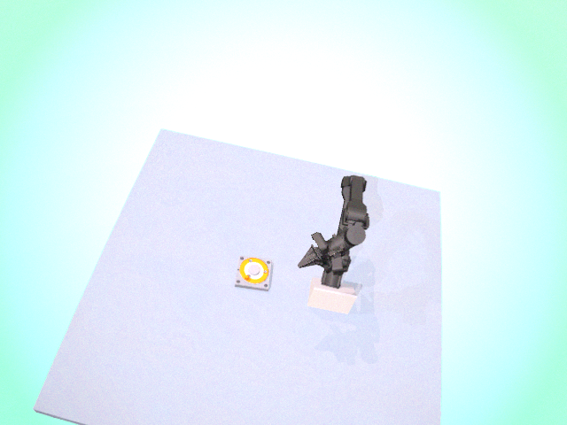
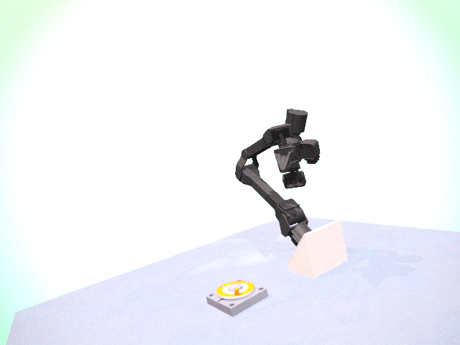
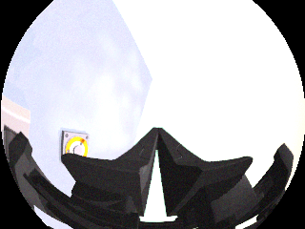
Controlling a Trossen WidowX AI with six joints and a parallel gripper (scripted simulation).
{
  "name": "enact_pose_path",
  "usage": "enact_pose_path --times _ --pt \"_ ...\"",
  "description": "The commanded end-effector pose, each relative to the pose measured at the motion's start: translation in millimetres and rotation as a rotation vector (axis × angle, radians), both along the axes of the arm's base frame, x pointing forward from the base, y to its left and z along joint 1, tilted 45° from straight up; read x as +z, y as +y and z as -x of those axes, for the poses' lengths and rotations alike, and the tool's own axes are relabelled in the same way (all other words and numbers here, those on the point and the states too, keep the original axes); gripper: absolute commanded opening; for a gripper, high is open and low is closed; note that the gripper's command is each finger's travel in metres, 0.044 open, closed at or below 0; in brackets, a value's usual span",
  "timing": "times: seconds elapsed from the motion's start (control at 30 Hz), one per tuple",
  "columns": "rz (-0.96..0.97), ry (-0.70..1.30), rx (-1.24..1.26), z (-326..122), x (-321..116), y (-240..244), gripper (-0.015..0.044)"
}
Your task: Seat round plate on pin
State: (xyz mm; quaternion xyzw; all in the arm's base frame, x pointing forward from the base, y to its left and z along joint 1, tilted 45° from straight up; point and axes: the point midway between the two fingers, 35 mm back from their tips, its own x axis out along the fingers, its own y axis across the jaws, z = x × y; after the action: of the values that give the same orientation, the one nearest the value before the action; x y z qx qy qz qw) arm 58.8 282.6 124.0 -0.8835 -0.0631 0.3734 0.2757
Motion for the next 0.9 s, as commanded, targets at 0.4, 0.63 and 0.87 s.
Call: enact_pose_path --times 0.4,0.63,0.87 --pt "-0.433 0.134 -1.371 -147.4 -67.1 -71.2 0.0" --pt "-0.667 -0.038 -1.97 -187.1 -94.5 -127.2 0.0" --pt "-0.778 -0.226 -2.252 -203.5 -105.9 -159.0 0.0"
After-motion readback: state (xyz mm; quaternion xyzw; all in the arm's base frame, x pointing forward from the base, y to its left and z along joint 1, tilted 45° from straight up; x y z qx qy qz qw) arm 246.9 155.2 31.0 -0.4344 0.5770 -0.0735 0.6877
